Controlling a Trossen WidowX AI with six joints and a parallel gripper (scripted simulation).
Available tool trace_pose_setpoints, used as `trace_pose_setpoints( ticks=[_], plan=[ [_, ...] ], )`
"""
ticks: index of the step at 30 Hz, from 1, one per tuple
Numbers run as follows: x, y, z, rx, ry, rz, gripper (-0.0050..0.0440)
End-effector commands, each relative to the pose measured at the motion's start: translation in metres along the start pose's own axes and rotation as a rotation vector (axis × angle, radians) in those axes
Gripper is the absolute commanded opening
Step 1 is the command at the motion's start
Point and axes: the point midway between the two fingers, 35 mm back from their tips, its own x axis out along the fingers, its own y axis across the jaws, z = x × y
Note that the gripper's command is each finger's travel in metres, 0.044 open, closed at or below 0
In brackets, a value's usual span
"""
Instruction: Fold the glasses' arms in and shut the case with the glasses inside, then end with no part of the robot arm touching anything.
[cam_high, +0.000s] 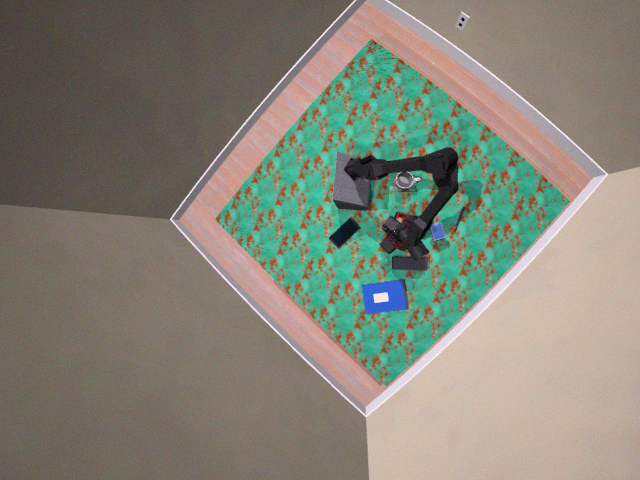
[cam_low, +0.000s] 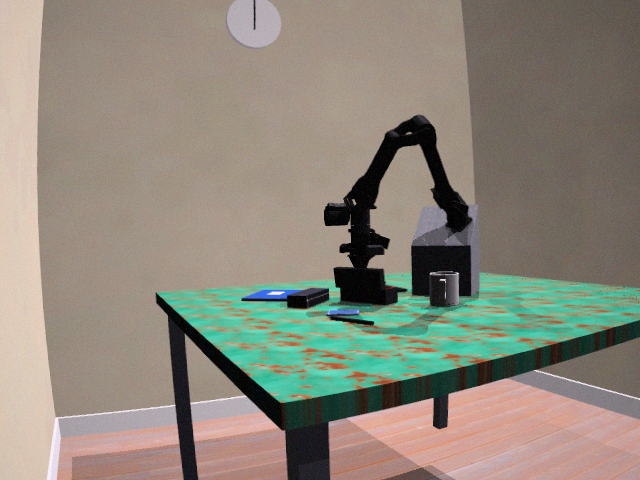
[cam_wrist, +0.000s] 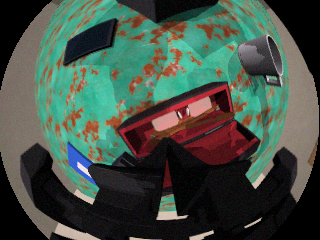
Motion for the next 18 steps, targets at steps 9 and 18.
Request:
trace_pose_setpoints(
  ticks=[9,18],
  plan=[
    [0.002,0.0089,-0.0025,0.008,-0.007,-0.001,0.0],
    [0.002,0.013,-0.0045,0.008,-0.007,-0.001,0.0]
  ],
)
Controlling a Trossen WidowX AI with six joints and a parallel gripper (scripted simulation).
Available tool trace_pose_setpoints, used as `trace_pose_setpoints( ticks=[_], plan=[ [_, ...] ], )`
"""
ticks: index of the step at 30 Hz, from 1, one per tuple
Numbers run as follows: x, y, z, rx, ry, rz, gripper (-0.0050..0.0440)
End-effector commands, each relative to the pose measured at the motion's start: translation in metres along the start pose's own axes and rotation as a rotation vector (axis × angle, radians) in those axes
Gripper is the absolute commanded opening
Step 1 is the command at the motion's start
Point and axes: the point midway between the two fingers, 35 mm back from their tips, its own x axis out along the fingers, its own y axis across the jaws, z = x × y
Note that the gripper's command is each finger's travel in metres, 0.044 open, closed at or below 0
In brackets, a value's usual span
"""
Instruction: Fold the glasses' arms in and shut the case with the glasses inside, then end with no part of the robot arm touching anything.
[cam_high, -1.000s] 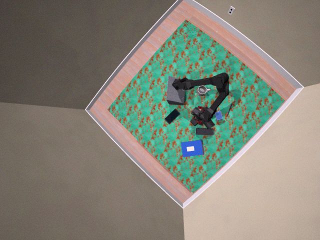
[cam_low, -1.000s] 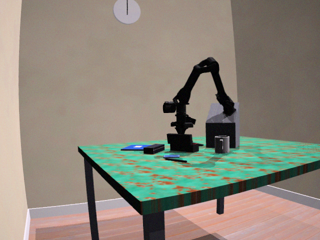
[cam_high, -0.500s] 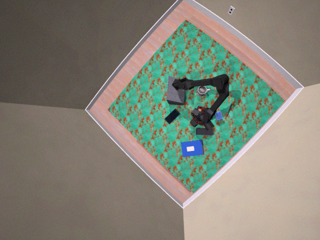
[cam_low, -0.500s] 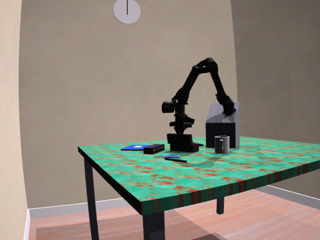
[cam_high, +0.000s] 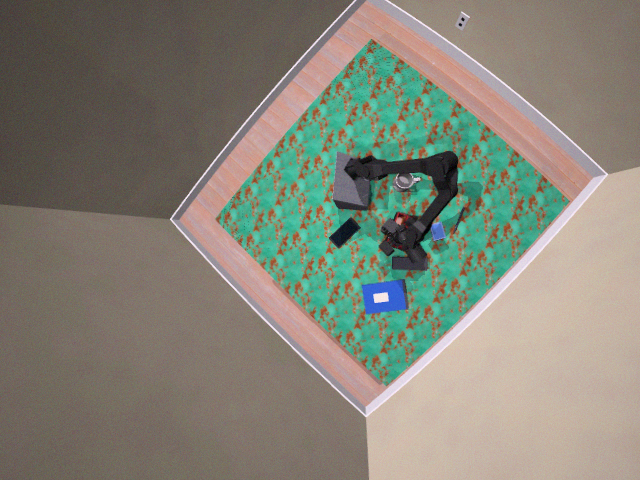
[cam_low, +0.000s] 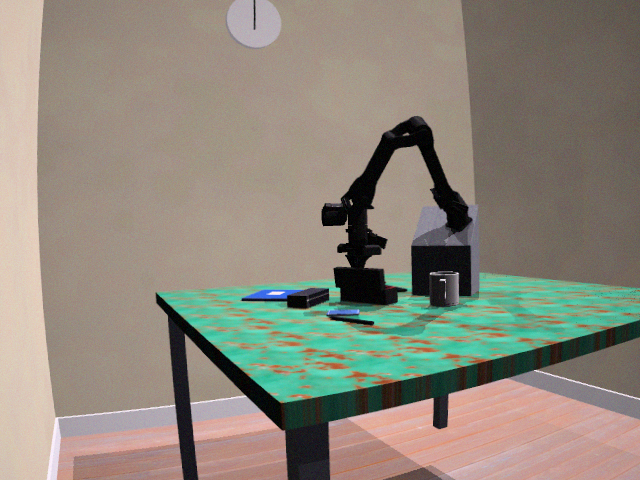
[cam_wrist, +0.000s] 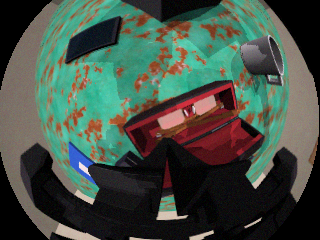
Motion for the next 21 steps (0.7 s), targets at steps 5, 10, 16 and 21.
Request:
trace_pose_setpoints(
  ticks=[5,10,16,21],
  plan=[
    [0.002,0.006,-0.002,0.004,-0.005,-0.002,0.0],
    [0.002,0.009,-0.004,0.004,-0.005,-0.002,0.0],
    [0.002,0.012,-0.005,0.004,-0.005,-0.002,0.0],
    [0.002,0.015,-0.006,0.004,-0.005,-0.002,0.0]
  ],
)
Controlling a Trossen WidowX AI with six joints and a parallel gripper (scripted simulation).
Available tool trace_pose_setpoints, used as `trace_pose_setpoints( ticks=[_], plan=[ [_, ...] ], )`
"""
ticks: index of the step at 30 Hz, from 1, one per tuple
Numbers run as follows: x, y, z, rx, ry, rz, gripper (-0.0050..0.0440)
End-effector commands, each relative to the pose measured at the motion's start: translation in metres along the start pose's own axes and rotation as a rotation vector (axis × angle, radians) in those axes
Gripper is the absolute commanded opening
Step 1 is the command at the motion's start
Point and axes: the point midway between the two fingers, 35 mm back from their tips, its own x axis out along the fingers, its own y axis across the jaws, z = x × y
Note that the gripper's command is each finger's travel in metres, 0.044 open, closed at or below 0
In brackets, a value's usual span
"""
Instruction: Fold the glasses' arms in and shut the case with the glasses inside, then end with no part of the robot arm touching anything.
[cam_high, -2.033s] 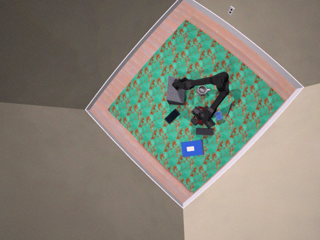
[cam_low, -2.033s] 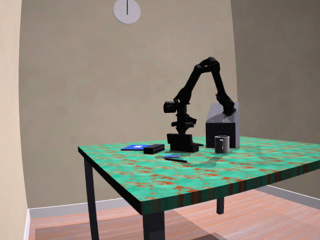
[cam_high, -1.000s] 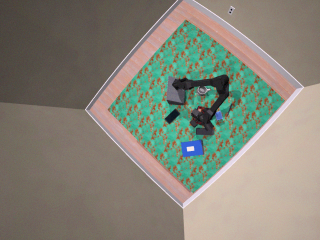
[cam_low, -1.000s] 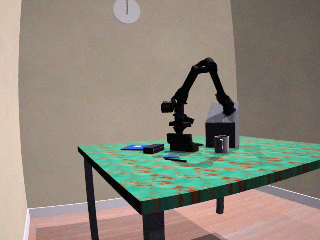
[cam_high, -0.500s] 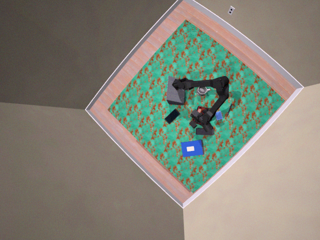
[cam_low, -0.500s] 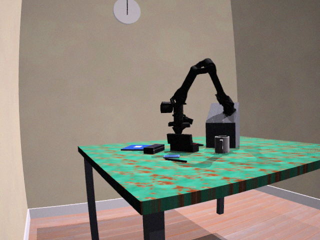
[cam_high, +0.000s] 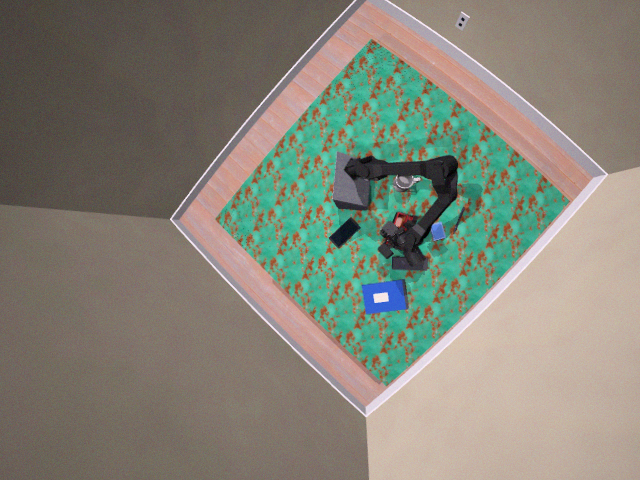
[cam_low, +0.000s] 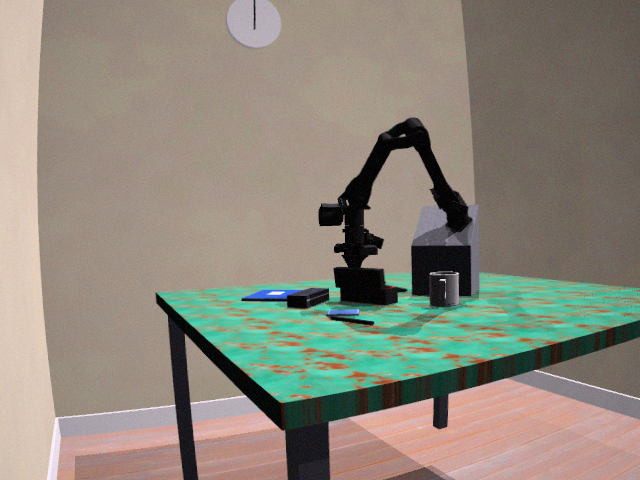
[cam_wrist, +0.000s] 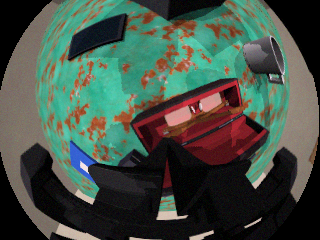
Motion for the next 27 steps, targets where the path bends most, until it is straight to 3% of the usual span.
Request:
trace_pose_setpoints(
  ticks=[1,27],
  plan=[
    [0.0019,0.0043,-0.0008,0.003,-0.005,-0.003,0.0],
    [0.0019,0.0124,-0.0049,0.003,-0.005,-0.003,0.0]
  ],
)
